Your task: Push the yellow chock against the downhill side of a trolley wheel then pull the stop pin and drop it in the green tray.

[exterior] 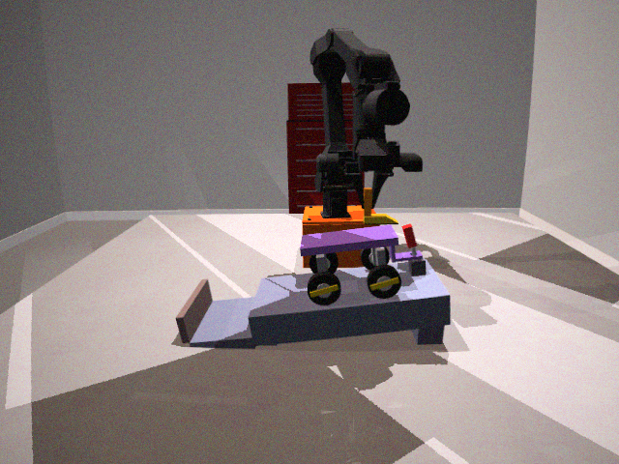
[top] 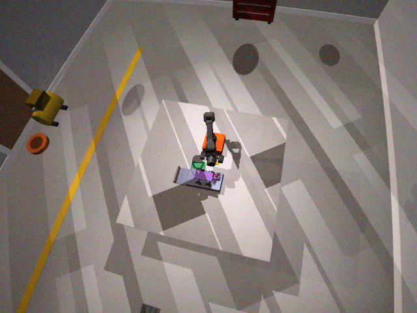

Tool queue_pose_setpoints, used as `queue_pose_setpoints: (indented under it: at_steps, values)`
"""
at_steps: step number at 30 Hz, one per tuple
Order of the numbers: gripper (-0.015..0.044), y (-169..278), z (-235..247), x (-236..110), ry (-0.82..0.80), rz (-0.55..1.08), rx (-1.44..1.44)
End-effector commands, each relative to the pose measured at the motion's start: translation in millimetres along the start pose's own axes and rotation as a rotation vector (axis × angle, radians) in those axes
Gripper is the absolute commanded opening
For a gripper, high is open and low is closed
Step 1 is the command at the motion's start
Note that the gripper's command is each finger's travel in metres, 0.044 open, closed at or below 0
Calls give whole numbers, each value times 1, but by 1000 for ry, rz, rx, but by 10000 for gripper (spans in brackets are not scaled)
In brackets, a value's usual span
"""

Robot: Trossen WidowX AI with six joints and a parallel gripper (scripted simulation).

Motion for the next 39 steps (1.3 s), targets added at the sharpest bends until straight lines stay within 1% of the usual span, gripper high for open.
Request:
queue_pose_setpoints:
  at_steps: [1, 39]
  values:
    - [0, -5, -11, 1, 4, -3, -5]
    - [0, -58, -146, 11, 16, -7, -5]
Point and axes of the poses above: the point midway between the two fingers, 35 mm back from their tips, its own x axis out along the fingers, its own z axis across the jaws, y = z × x, the point moved 8 cm from there along -x, back along the fingers, and after that the axes turned 8 degrees about x, right-handed, at the moved point
